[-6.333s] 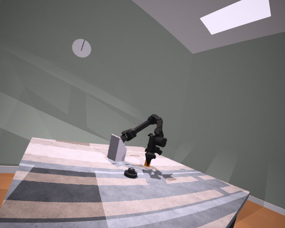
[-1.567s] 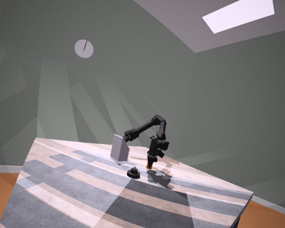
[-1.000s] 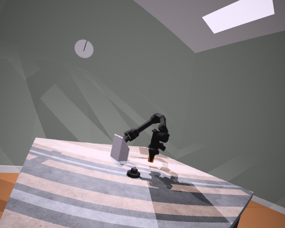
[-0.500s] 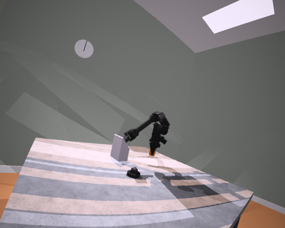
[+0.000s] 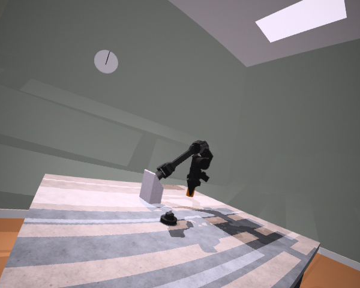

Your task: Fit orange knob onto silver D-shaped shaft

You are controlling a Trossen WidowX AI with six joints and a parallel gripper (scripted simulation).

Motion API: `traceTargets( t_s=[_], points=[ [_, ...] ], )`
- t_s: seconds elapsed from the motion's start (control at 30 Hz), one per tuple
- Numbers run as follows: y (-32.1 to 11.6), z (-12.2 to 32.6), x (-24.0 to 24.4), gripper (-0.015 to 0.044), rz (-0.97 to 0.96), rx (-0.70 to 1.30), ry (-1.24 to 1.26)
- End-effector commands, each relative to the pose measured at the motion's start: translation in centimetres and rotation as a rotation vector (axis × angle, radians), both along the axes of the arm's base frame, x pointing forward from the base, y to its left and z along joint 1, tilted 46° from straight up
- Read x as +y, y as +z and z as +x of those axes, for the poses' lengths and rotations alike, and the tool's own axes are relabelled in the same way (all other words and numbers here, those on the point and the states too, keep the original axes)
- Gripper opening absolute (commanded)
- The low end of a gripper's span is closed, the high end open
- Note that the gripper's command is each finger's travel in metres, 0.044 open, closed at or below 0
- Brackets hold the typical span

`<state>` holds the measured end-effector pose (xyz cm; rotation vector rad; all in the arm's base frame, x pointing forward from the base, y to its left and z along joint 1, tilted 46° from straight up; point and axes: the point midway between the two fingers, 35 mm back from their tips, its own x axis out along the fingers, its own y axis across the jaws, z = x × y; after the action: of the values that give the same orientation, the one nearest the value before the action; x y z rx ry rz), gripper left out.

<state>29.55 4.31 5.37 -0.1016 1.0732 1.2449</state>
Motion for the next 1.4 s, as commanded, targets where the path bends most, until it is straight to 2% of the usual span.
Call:
traceTargets(
  t_s=[0.0, 1.17, 1.37],
  points=[
    [-1.1, 0.6, -0.9, 0.0, -0.006, -0.013, -0.001],
    [-11.4, 1.3, -5.2, 0.0, -0.008, -0.014, 0.0],
    [-11.8, 1.2, -5.3, 0.0, -0.007, -0.014, -0.001]
  ],
)
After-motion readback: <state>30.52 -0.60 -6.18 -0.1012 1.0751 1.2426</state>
